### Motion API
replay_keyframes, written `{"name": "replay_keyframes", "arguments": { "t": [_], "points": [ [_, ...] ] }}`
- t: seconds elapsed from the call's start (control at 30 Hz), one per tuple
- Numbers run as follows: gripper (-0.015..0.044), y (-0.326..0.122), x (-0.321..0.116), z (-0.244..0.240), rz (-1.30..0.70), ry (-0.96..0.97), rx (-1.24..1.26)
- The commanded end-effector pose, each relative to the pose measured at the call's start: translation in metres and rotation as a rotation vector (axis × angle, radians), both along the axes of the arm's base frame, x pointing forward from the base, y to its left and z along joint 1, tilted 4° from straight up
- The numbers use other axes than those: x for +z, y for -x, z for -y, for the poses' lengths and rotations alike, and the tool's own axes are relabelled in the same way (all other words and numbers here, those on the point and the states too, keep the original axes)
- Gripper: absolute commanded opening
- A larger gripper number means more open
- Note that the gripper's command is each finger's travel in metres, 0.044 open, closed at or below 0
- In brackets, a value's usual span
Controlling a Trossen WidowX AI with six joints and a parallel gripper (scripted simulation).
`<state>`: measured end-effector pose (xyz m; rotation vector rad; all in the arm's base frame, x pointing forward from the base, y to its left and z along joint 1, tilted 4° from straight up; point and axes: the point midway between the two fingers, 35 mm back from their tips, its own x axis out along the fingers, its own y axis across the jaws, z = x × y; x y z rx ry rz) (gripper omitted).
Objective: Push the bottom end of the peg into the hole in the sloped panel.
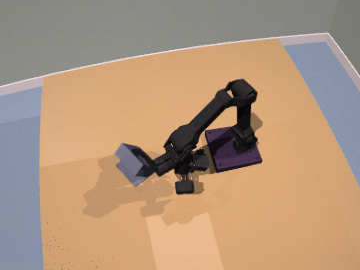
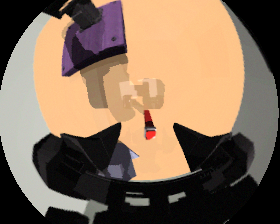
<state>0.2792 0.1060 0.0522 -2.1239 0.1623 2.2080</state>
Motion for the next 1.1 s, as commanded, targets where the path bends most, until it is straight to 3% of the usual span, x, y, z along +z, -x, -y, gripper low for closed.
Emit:
{"name": "replay_keyframes", "arguments": {
  "t": [0.0,0.23,0.73,1.07],
  "points": [
    [0.044,0.001,-0.006,-0.001,0.0,-0.005,0.005],
    [0.044,0.002,-0.016,0.0,0.0,-0.005,0.005],
    [0.0046,0.002,-0.013,0.001,-0.001,0.0,0.0],
    [0.0,0.001,-0.011,0.0,-0.001,0.0,0.0]
  ]
}}
